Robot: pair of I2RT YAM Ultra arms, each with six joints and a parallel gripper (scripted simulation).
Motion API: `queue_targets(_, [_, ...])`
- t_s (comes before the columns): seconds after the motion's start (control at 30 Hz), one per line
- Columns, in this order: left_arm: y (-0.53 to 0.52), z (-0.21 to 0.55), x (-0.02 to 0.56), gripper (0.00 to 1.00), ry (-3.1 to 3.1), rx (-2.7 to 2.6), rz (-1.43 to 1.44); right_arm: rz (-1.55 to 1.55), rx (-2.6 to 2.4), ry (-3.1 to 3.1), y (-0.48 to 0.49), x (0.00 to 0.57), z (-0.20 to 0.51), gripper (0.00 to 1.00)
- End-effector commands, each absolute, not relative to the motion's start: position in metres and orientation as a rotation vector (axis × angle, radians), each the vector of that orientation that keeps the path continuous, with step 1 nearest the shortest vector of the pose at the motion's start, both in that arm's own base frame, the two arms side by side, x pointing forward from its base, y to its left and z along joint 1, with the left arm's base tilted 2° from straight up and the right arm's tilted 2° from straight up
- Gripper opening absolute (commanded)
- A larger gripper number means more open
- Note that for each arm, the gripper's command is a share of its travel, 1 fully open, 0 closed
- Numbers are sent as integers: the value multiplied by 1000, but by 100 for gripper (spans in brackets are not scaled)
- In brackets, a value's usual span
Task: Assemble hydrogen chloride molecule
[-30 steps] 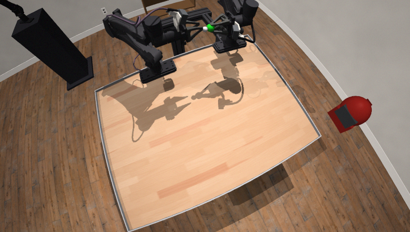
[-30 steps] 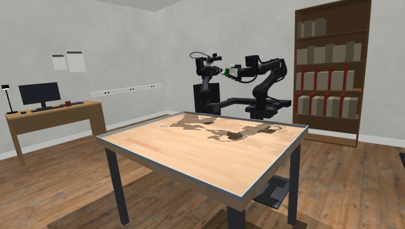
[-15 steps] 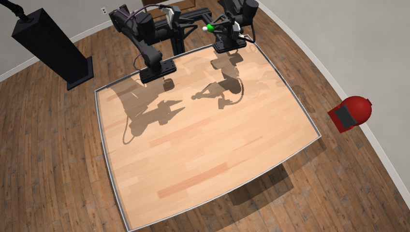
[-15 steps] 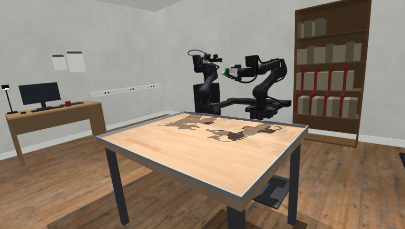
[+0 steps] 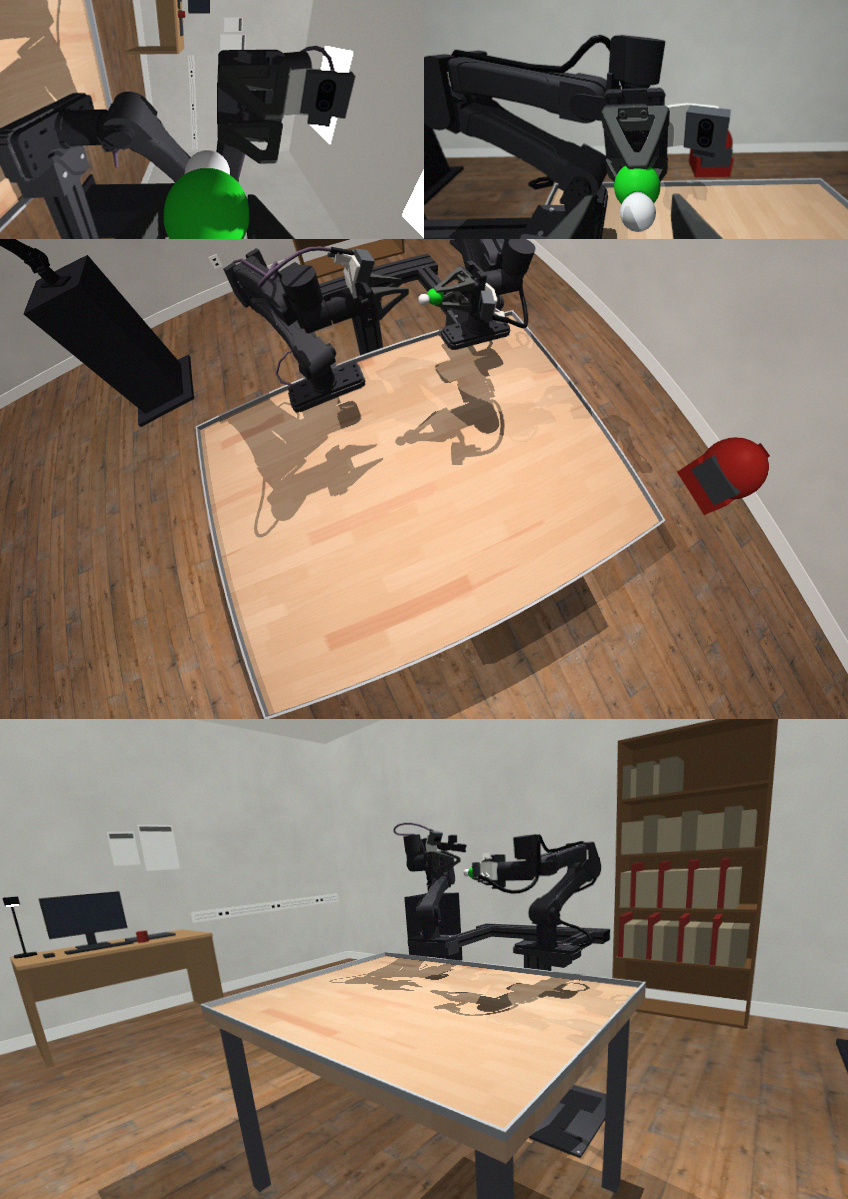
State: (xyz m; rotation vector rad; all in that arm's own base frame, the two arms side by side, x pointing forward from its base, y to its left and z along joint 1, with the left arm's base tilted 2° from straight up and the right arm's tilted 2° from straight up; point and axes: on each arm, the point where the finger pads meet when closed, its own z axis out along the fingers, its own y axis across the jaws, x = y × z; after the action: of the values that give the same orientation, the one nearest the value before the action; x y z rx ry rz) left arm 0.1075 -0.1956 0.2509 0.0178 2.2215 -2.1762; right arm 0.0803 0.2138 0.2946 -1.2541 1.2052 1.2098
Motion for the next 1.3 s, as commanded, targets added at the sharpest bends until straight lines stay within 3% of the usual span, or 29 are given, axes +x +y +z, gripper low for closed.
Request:
queue_targets(0.0, [-196, 265, 106, 0, 2174, 94, -2154, 1205, -1255, 1206, 215, 86, 291, 36])
queue_targets(1.03, [-196, 265, 106, 0, 2174, 94, -2154, 1181, -1264, 1165, 213, 80, 307, 36])
queue_targets(1.27, [-199, 253, 128, 0, 2211, -27, -2095, 1181, -1264, 1165, 213, 80, 307, 36])
